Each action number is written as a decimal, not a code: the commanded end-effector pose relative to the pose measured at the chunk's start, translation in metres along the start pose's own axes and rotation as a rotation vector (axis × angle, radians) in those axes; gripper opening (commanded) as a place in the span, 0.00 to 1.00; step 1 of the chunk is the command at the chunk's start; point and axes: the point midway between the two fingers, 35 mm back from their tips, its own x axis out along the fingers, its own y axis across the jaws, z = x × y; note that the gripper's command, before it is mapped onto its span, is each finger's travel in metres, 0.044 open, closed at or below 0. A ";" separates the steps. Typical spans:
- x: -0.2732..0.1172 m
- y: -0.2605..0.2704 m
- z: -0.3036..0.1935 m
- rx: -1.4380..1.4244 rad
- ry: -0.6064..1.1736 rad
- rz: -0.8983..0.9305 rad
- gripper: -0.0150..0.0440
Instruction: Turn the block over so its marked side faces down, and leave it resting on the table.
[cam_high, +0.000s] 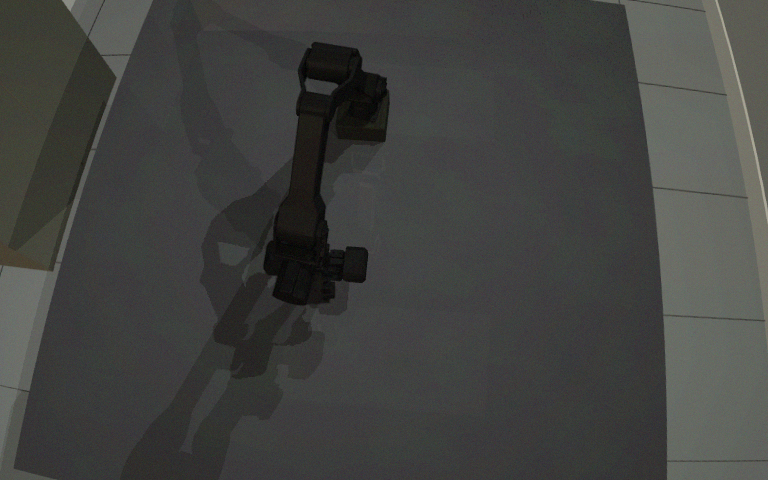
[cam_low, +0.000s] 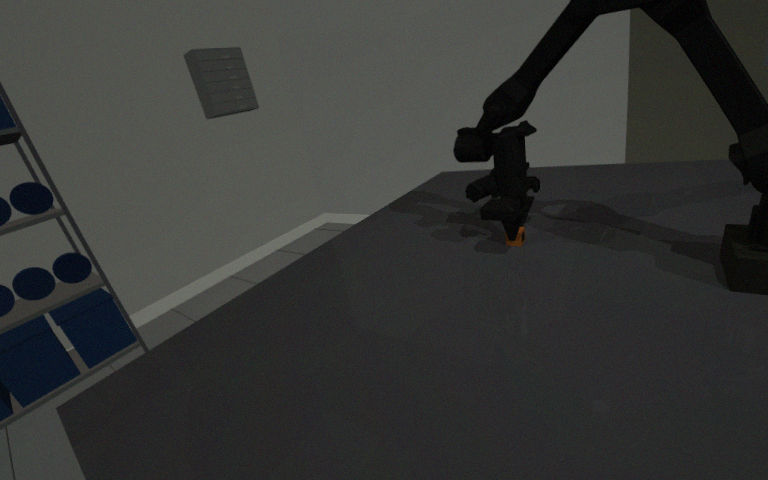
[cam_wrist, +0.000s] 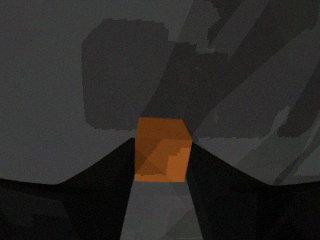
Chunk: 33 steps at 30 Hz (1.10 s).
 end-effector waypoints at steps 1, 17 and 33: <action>0.001 -0.001 0.000 0.005 0.001 -0.004 0.31; -0.027 -0.001 0.001 0.006 -0.037 -0.003 0.25; -0.018 -0.002 0.002 0.010 -0.281 -0.002 0.25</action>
